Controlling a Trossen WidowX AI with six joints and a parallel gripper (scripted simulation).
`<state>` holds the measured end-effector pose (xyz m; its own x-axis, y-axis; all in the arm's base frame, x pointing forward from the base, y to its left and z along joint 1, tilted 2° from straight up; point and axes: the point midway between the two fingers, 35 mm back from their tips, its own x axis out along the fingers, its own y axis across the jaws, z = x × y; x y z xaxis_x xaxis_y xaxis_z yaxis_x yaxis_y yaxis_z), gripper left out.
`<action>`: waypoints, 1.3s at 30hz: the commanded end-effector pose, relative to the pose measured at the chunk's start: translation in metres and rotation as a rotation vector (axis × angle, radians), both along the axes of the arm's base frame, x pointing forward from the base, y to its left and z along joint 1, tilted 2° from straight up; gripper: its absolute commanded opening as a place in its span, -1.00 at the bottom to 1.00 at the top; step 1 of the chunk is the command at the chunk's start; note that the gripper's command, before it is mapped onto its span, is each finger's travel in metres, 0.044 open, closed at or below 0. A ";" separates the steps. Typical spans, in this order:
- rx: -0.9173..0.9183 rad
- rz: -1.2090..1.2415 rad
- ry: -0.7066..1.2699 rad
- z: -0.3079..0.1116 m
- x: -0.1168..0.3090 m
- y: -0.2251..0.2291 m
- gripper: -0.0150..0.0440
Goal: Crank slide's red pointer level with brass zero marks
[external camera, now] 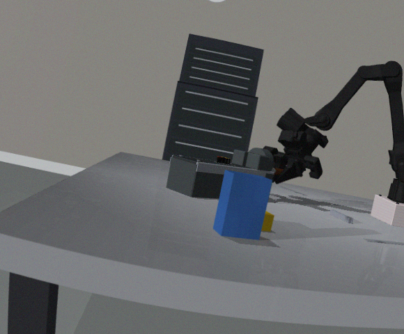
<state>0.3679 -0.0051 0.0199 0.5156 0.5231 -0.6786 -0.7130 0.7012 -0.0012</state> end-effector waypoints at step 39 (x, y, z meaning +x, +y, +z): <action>0.008 0.003 -0.003 0.034 -0.001 -0.002 -0.49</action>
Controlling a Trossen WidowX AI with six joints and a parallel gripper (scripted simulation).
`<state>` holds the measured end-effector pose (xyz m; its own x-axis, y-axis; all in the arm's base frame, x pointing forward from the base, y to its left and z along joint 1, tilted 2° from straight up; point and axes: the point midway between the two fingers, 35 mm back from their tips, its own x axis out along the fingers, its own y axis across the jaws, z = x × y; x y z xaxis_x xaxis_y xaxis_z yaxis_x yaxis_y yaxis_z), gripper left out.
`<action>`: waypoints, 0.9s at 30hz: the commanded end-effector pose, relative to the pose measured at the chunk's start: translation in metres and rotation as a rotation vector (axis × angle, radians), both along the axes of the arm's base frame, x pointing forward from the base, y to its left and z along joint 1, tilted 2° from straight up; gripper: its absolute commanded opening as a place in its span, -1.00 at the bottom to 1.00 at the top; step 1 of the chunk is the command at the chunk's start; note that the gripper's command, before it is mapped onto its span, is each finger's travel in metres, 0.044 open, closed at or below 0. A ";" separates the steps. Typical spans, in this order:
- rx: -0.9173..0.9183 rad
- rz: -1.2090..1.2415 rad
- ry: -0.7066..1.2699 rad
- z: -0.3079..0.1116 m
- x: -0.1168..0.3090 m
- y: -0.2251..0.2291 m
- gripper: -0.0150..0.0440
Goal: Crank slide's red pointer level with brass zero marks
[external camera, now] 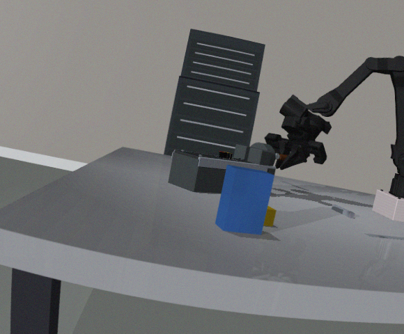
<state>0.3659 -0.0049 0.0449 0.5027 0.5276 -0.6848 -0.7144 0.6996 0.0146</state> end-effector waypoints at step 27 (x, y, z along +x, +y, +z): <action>0.003 0.001 -0.020 0.013 0.004 -0.005 -0.49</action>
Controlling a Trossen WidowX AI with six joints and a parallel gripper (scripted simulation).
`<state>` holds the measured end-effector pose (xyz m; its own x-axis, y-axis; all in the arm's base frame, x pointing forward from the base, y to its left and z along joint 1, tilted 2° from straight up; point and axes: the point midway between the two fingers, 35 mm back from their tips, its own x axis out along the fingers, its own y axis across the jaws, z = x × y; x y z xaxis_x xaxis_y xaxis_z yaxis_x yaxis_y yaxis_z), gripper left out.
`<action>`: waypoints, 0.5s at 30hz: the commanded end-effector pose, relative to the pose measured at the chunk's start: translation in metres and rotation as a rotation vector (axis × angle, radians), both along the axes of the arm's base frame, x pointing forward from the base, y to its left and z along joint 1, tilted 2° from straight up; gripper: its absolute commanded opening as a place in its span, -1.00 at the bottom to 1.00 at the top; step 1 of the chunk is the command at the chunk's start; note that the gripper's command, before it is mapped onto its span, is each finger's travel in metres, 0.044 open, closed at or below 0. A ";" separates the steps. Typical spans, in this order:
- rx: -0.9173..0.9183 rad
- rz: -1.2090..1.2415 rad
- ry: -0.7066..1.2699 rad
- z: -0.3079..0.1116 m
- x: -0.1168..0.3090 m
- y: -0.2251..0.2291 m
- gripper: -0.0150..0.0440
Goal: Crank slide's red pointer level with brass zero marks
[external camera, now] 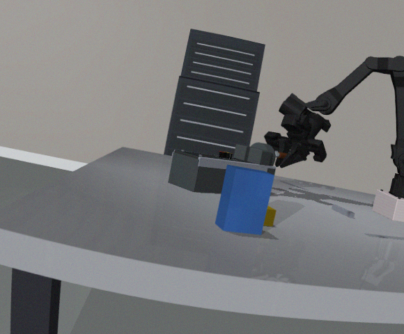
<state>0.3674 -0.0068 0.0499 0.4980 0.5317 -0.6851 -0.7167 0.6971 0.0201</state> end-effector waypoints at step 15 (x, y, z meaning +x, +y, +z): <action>-0.001 -0.003 -0.025 0.009 0.003 -0.004 -0.49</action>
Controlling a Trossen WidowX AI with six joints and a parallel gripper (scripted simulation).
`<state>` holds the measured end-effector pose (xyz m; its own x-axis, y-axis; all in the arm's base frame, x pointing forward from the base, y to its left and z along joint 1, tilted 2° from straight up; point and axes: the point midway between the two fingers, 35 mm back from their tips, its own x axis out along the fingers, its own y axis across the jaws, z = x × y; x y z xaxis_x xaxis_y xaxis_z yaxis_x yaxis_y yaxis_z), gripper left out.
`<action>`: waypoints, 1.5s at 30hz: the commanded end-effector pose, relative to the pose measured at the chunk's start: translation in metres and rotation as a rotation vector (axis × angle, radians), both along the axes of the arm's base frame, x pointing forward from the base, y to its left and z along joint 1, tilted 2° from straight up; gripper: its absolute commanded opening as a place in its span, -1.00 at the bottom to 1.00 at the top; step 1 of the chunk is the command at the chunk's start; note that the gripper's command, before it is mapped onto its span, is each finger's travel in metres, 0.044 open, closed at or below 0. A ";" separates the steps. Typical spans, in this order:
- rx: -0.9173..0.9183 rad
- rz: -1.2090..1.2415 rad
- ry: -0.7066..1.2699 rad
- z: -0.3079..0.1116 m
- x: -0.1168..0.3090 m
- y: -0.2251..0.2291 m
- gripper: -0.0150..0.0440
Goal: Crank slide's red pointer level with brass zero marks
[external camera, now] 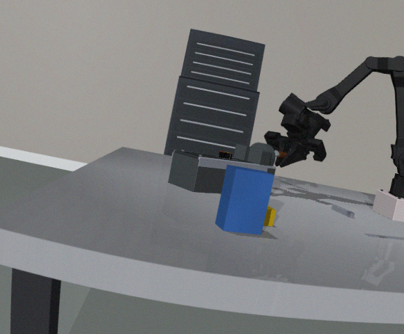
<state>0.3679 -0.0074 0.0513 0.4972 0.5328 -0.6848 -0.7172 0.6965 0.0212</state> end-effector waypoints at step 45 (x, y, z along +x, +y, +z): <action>-0.002 -0.004 -0.025 0.011 0.005 -0.006 -0.49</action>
